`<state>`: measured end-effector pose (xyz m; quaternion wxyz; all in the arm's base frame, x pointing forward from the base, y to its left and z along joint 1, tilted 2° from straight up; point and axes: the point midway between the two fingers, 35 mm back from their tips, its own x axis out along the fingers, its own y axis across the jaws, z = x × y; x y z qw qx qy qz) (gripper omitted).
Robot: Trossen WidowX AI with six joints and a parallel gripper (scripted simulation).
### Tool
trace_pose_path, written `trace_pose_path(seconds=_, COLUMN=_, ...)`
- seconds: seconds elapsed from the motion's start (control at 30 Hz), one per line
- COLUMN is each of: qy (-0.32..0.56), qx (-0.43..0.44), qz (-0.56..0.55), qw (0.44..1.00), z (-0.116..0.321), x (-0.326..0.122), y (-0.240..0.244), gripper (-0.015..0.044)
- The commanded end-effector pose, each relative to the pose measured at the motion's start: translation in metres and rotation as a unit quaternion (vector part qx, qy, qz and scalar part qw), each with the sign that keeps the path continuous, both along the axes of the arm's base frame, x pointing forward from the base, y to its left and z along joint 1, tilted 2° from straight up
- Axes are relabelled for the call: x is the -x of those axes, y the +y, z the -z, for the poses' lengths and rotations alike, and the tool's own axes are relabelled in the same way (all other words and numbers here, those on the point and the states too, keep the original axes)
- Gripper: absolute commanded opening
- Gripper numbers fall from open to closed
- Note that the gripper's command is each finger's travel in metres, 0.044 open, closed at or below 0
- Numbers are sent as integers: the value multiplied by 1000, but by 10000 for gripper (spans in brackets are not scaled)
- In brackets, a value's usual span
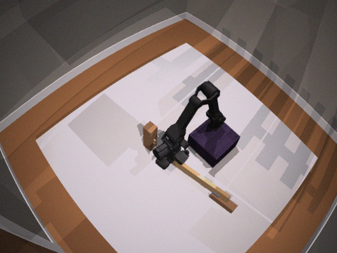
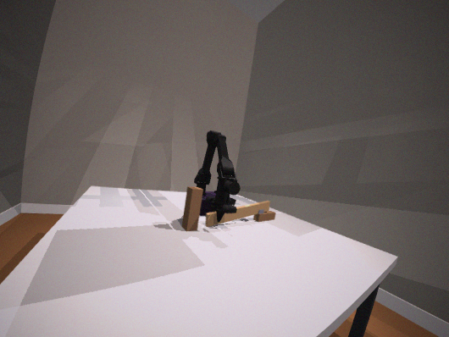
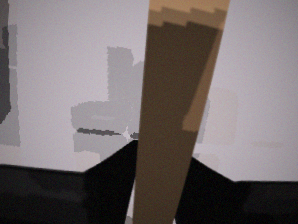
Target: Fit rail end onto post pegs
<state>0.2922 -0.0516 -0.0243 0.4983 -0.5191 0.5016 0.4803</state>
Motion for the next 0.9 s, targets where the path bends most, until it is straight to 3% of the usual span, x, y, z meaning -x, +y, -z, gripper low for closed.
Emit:
trace_pose_path(seconds=0.0, qy=-6, qx=-2, qz=-2, qw=1000, z=-6, x=-3, y=1, gripper=0)
trace_pose_path(seconds=0.87, qy=-7, qx=-2, qz=-2, qw=1000, z=-20, x=-6, y=1, gripper=0)
